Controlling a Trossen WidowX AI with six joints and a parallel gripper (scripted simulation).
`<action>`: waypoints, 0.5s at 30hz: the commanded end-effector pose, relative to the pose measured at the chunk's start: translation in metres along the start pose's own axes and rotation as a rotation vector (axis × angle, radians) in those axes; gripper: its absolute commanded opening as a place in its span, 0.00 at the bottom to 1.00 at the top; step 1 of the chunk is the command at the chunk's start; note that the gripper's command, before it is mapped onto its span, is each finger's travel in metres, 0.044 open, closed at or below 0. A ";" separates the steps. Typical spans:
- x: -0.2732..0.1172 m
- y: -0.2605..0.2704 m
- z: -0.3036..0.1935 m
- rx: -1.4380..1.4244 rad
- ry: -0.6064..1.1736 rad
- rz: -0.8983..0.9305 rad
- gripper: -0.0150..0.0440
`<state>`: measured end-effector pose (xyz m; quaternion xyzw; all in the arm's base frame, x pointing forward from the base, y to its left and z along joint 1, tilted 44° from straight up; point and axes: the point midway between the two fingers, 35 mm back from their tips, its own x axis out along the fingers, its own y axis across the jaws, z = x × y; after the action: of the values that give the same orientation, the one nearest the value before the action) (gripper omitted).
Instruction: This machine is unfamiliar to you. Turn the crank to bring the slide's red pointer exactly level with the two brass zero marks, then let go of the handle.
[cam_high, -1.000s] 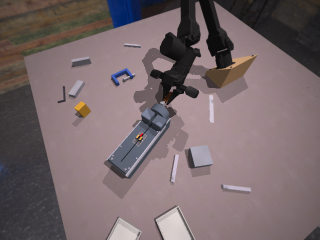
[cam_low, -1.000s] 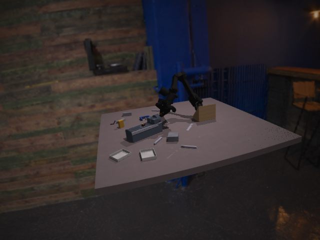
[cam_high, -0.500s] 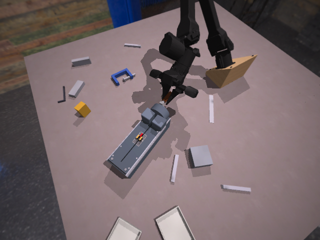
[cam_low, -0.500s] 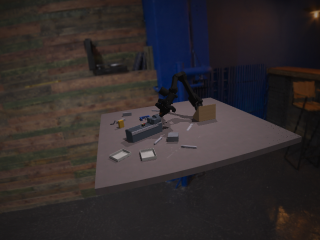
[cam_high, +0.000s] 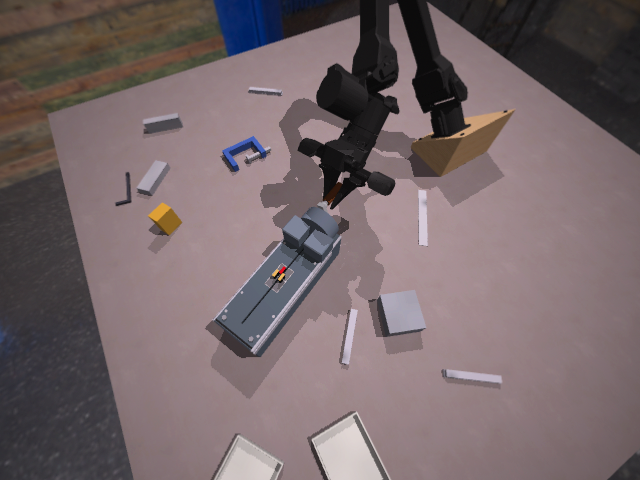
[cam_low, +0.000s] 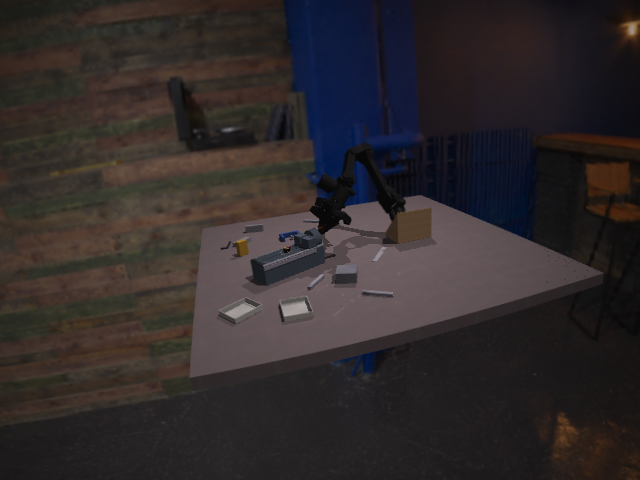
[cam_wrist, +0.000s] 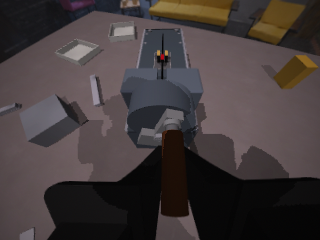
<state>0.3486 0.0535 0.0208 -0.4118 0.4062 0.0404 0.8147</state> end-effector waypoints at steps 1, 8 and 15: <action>0.002 -0.009 -0.002 0.016 0.008 -0.021 0.25; 0.003 -0.011 -0.003 0.016 0.008 -0.022 0.25; 0.004 -0.012 -0.004 0.015 0.008 -0.022 0.25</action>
<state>0.3504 0.0492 0.0220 -0.4130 0.4056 0.0389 0.8145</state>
